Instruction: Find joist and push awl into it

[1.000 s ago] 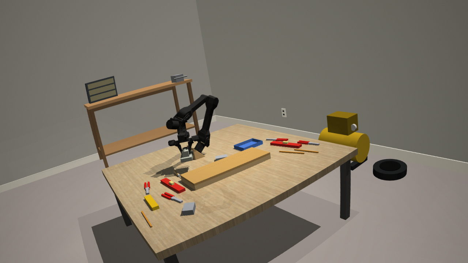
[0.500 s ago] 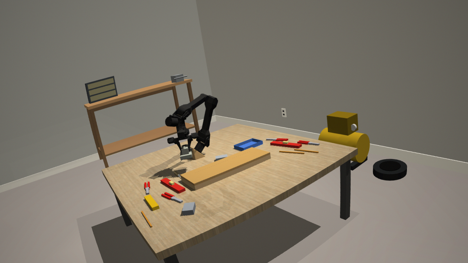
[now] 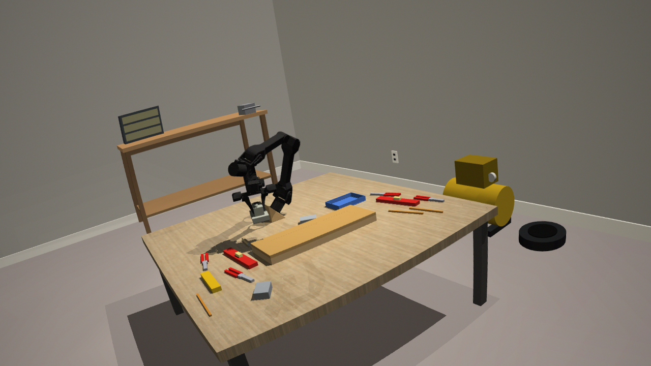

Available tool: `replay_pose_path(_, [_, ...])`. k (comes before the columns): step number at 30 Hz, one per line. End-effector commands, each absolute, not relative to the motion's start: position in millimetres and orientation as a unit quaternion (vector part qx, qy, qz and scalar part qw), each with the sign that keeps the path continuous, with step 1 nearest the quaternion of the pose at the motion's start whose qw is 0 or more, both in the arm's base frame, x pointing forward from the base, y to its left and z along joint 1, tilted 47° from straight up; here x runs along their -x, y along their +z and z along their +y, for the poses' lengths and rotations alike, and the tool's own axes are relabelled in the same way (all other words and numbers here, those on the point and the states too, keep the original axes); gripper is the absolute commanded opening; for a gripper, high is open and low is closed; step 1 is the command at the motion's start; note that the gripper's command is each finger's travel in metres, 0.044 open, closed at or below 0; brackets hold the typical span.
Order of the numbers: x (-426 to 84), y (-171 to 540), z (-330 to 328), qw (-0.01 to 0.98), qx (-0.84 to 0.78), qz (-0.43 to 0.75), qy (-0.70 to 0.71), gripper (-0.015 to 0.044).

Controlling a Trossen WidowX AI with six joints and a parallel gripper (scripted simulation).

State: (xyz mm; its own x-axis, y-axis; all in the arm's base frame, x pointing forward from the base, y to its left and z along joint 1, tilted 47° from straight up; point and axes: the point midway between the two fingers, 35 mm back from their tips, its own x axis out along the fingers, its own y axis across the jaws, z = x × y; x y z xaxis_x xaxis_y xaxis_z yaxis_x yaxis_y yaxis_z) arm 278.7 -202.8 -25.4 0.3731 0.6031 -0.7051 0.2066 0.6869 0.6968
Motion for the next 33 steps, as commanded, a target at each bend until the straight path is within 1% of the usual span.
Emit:
replay_pose_path(1, [-298.0, -23.4, -210.3, 0.753, -0.358, 0.532, 0.150, 0.0000])
replay_pose_path(26, [-391.1, -33.3, -205.4, 0.780, -0.301, 0.487, 0.253, 0.0000])
replay_pose_path(33, [-396.3, -35.0, -203.2, 0.781, -0.298, 0.484, 0.259, 0.0000])
